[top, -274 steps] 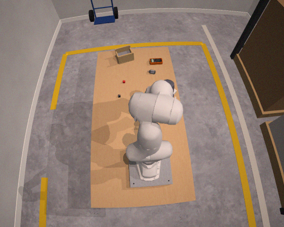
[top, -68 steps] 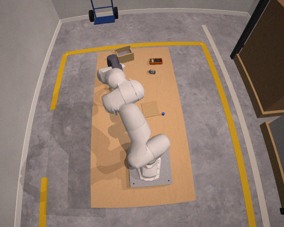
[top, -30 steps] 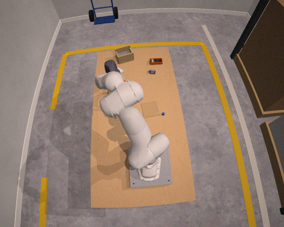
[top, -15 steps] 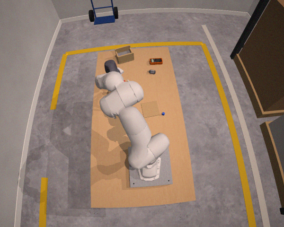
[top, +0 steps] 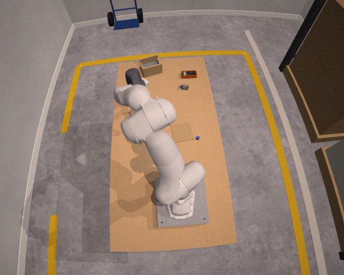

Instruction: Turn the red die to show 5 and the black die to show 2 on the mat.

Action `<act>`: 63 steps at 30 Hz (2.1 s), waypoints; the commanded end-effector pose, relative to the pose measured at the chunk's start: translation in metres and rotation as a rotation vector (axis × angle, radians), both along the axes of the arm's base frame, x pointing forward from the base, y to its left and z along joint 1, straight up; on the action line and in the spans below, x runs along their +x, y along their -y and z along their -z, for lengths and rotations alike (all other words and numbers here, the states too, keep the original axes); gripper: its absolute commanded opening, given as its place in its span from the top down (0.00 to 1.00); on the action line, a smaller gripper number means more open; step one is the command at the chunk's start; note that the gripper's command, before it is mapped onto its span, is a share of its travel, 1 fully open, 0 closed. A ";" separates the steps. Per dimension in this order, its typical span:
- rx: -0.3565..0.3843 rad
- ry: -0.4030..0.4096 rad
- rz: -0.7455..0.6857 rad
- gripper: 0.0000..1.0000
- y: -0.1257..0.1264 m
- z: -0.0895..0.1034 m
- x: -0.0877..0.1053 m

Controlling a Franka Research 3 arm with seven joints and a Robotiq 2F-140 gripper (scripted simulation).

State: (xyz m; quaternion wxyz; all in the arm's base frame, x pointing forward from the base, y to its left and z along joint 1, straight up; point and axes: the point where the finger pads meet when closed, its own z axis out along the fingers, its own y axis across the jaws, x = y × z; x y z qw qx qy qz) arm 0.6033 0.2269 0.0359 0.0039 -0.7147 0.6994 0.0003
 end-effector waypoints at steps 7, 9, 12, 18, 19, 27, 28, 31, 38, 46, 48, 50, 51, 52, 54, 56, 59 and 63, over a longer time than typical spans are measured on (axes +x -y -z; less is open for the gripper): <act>-0.006 -0.011 0.007 0.00 0.001 -0.055 -0.003; -0.006 -0.011 0.007 0.00 0.001 -0.058 -0.003; -0.006 -0.011 0.007 0.00 0.001 -0.059 -0.003; -0.006 -0.011 0.007 0.00 0.001 -0.059 -0.003; -0.006 -0.011 0.007 0.00 0.001 -0.059 -0.003; -0.014 -0.010 -0.224 0.00 0.002 -0.059 0.025; -0.015 -0.010 -0.240 0.00 0.002 -0.059 0.027; -0.015 -0.010 -0.256 0.00 0.002 -0.059 0.029; -0.018 -0.010 -0.397 0.00 0.004 -0.058 0.046; -0.020 -0.011 -0.520 0.00 0.006 -0.058 0.060; -0.020 -0.011 -0.520 0.00 0.006 -0.058 0.060; -0.020 -0.011 -0.585 0.00 0.008 -0.057 0.067; -0.020 -0.011 -0.602 0.00 0.008 -0.057 0.069; -0.020 -0.012 -0.619 0.00 0.009 -0.057 0.071; -0.020 -0.012 -0.642 0.00 0.009 -0.057 0.074; -0.020 -0.012 -0.682 0.00 0.011 -0.056 0.078; -0.020 -0.012 -0.732 0.00 0.012 -0.056 0.084; -0.019 -0.012 -0.795 0.00 0.015 -0.055 0.090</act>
